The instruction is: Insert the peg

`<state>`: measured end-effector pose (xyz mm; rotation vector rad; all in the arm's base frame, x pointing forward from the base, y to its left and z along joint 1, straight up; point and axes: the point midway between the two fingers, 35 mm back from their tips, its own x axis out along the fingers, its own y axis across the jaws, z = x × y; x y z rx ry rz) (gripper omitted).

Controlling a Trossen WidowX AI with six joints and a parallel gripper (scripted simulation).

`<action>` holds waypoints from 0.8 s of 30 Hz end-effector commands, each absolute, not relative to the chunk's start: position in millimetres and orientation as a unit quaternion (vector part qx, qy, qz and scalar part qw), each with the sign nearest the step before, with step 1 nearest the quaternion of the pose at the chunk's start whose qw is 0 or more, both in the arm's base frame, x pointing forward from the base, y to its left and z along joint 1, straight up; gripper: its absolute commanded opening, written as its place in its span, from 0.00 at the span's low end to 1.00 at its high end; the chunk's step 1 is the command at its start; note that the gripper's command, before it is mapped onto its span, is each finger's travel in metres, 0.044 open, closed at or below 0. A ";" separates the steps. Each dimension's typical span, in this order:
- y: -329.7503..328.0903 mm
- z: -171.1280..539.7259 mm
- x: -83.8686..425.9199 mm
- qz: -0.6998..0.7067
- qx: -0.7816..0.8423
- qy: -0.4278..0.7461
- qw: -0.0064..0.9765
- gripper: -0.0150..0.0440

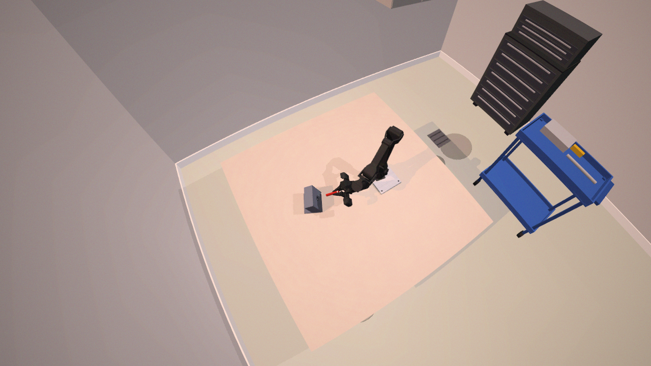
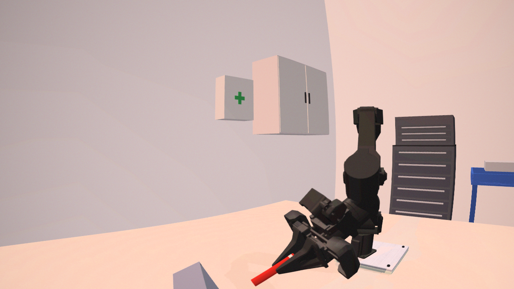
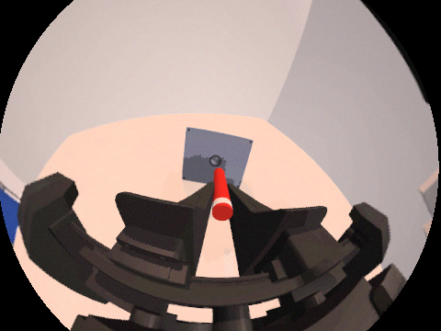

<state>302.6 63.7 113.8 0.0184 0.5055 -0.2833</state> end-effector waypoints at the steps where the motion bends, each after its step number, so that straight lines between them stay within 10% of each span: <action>1: 63.4 109.1 306.1 -0.139 0.009 0.249 0.958 0.25; 24: 61.0 99.7 321.2 -0.137 0.026 0.224 0.965 0.25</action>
